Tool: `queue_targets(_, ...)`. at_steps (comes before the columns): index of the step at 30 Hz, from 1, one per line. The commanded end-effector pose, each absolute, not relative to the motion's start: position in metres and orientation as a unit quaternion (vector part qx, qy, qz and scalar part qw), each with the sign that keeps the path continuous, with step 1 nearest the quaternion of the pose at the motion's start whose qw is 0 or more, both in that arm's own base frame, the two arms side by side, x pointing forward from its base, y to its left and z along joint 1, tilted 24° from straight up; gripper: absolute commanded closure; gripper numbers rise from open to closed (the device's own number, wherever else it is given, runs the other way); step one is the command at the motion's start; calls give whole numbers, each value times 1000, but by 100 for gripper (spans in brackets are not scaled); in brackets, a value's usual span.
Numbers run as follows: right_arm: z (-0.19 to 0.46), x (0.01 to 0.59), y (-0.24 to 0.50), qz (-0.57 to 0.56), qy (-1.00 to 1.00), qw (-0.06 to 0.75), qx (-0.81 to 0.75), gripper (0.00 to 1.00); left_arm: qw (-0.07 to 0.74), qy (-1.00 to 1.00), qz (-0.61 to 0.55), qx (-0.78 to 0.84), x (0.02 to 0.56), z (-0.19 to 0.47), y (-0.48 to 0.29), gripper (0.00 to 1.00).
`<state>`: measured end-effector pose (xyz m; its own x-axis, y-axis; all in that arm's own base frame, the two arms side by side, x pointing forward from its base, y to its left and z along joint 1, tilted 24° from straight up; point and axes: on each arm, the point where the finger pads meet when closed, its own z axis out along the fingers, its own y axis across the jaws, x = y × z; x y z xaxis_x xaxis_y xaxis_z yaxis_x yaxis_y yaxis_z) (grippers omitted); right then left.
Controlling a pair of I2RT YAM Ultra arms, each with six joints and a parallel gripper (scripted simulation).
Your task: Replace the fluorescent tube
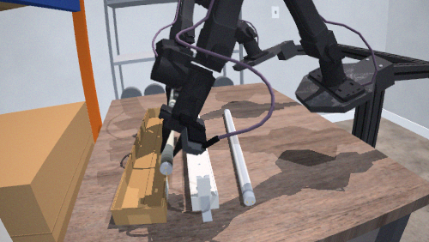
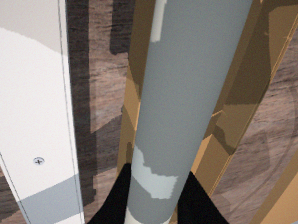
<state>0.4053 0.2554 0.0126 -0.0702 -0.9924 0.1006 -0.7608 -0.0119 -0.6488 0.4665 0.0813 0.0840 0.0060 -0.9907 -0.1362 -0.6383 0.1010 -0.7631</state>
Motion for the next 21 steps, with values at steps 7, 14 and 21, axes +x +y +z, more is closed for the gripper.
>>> queue_targets(7, 41, 417, 272, -281, 666, 228, -652, 89, 344, 656, -251, -624, 479, 91, 84, 89)
queue_targets(14, 29, 428, 262, -282, 673, 210, -650, 89, 340, 659, -249, -623, 486, 91, 82, 89)
queue_targets(21, 29, 435, 262, -282, 673, 207, -652, 89, 340, 658, -248, -625, 493, 94, 84, 89)
